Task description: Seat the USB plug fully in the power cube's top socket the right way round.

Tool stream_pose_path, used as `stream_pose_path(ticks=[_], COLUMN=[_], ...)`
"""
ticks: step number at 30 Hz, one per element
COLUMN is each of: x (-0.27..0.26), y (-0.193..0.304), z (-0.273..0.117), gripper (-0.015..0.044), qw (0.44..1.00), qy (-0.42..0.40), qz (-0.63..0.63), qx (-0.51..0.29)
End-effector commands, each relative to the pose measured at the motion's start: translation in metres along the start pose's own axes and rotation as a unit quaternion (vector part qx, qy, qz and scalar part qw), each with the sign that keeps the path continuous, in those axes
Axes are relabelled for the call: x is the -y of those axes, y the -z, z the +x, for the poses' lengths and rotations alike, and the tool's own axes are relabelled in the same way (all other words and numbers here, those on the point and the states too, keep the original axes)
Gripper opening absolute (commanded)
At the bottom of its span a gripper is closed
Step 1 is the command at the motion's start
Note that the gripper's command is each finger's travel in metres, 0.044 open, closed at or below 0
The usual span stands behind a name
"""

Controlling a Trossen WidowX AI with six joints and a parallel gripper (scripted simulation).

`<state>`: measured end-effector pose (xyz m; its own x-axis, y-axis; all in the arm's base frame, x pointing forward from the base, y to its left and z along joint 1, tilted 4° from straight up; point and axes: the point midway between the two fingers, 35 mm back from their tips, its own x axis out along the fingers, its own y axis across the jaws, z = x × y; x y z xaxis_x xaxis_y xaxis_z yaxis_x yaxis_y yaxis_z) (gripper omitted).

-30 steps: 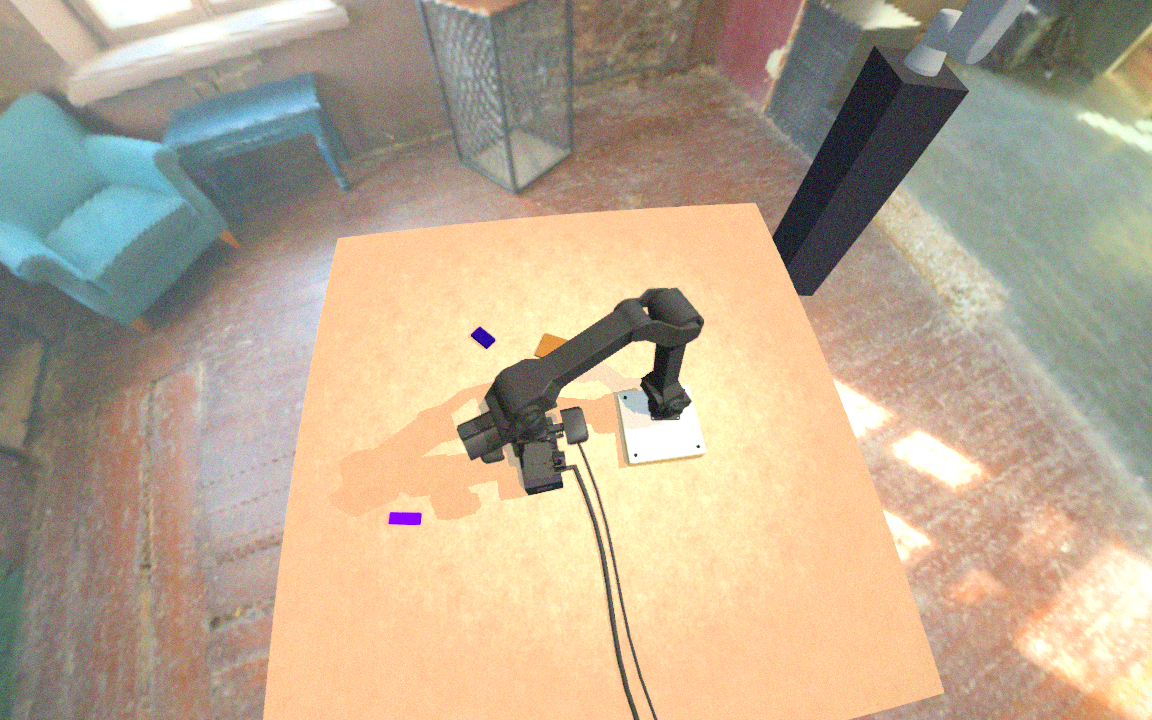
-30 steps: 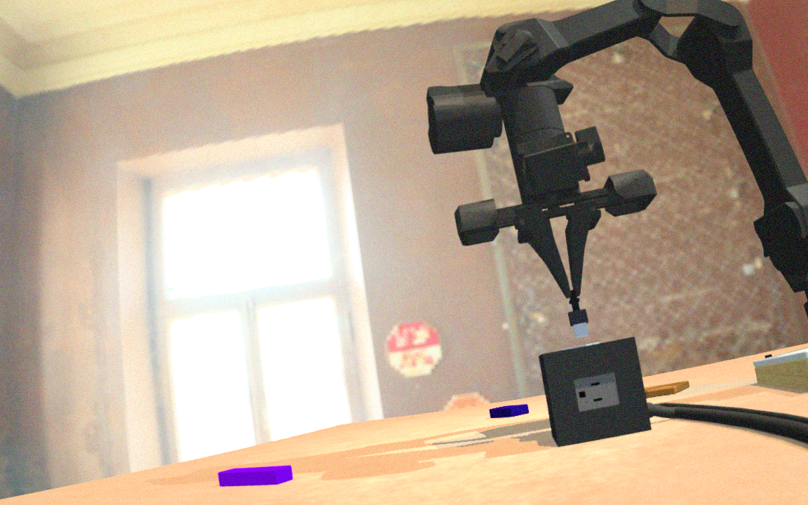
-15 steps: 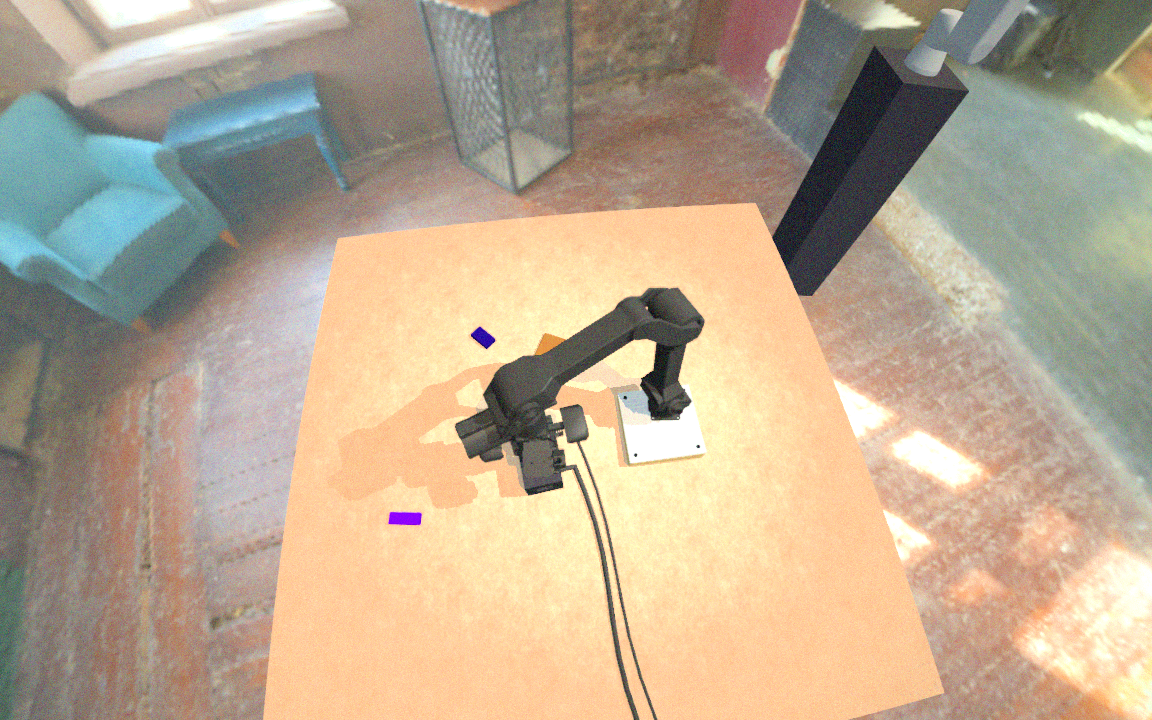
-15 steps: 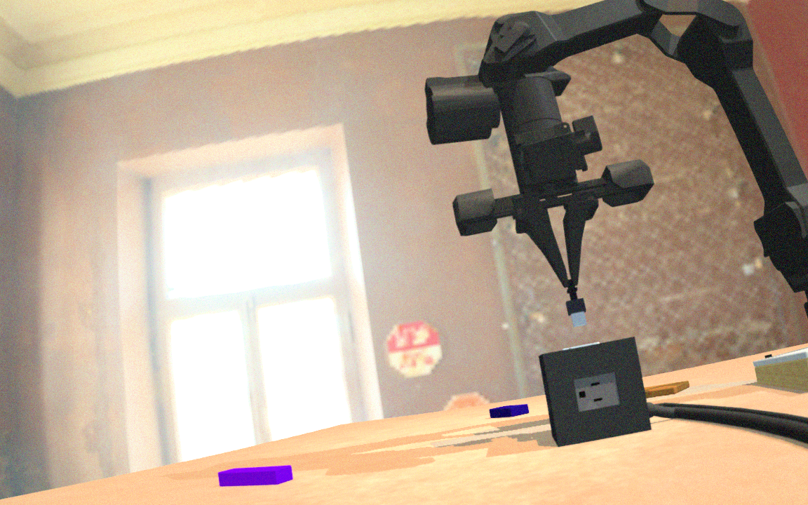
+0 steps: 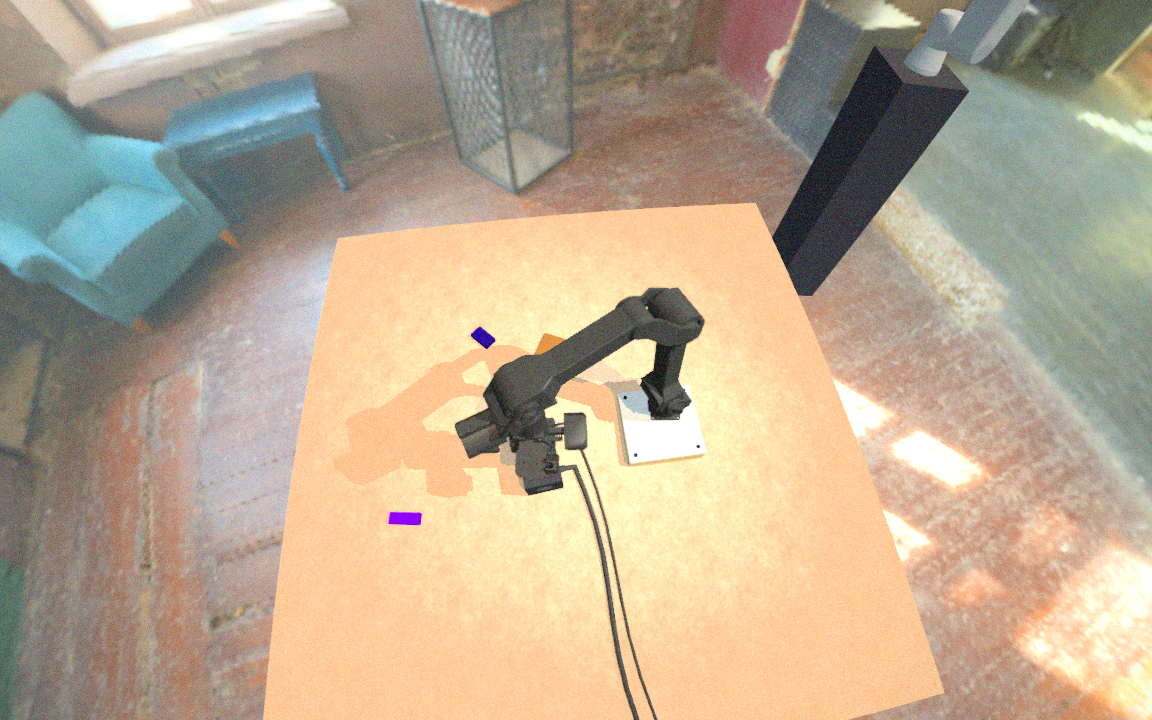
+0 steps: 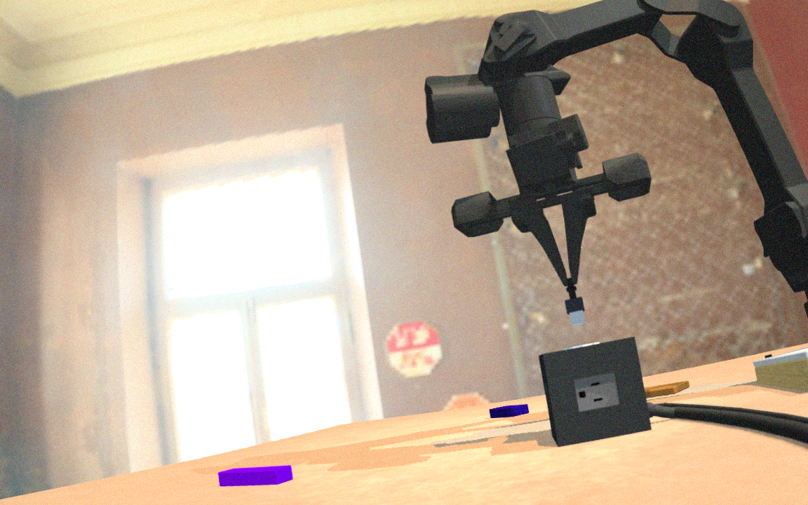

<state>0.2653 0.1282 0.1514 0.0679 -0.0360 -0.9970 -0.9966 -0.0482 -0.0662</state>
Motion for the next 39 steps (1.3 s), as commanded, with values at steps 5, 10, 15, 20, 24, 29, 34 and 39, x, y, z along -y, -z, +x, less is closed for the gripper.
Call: stream_pose_path(ticks=[5, 10, 15, 20, 24, 29, 34, 39], x=[-0.0001, -0.0001, -0.0001, -0.0001, -0.0001, -0.0001, -0.0001, -0.0001], y=[0.0000, 0.0000, 0.0000, 0.0000, 0.0000, 0.0000, 0.0000, 0.0000], z=[0.0002, 0.0002, 0.0002, 0.0002, 0.0002, 0.0002, 0.0002, 0.0002], gripper=[0.0000, 0.0000, 0.0000, 0.0000, 0.0000, 0.0000, 0.0000, 0.0000], qw=[0.995, 0.987, 0.975, 0.958, 0.942, 0.918, 0.890, 0.858], qy=[0.000, 0.000, 0.000, 0.000, 0.000, 0.000, 0.000, 0.000], qz=[0.095, 0.159, 0.224, 0.287, 0.337, 0.398, 0.457, 0.514], qx=[0.000, 0.000, 0.000, 0.000, 0.000, 0.000, 0.000, 0.000])
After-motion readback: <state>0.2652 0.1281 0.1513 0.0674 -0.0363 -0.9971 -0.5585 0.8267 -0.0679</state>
